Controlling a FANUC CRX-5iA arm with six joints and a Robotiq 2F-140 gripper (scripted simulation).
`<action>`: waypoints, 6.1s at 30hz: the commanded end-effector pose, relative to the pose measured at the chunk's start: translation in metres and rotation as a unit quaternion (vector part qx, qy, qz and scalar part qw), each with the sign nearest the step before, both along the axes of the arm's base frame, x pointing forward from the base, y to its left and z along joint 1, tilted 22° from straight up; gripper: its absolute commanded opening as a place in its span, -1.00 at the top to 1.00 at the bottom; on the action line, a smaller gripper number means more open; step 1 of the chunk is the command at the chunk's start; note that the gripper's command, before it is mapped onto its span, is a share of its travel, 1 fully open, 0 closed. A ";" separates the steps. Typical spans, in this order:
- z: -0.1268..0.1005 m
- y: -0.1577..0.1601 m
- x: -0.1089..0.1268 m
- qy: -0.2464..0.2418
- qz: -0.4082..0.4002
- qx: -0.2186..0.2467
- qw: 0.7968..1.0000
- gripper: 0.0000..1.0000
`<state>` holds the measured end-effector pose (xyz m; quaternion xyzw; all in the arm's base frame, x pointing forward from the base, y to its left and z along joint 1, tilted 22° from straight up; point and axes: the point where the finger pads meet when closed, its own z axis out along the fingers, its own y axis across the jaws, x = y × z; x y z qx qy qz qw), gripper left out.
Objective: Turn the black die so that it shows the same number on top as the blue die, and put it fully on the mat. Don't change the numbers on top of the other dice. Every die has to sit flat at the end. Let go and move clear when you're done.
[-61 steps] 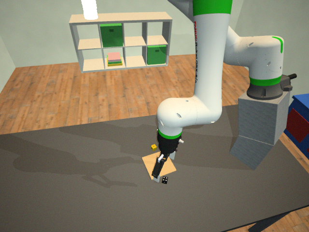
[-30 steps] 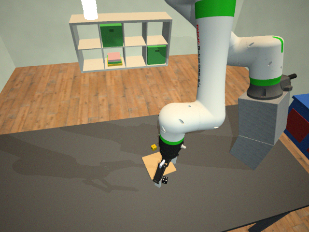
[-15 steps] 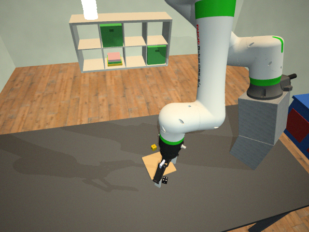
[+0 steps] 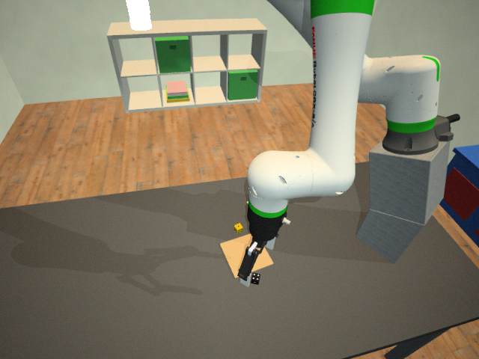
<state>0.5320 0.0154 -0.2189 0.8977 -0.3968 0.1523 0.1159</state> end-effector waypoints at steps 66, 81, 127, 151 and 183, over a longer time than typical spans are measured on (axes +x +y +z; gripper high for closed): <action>0.045 0.026 -0.006 -0.013 -0.042 0.007 0.999 -1.00; 0.036 0.023 -0.003 -0.085 -0.244 0.046 0.965 -1.00; 0.021 0.019 0.000 -0.190 -0.542 0.104 0.812 0.51; 0.021 0.019 0.000 -0.190 -0.542 0.104 0.812 0.51; -0.009 0.008 0.005 -0.190 -0.542 0.104 0.812 0.51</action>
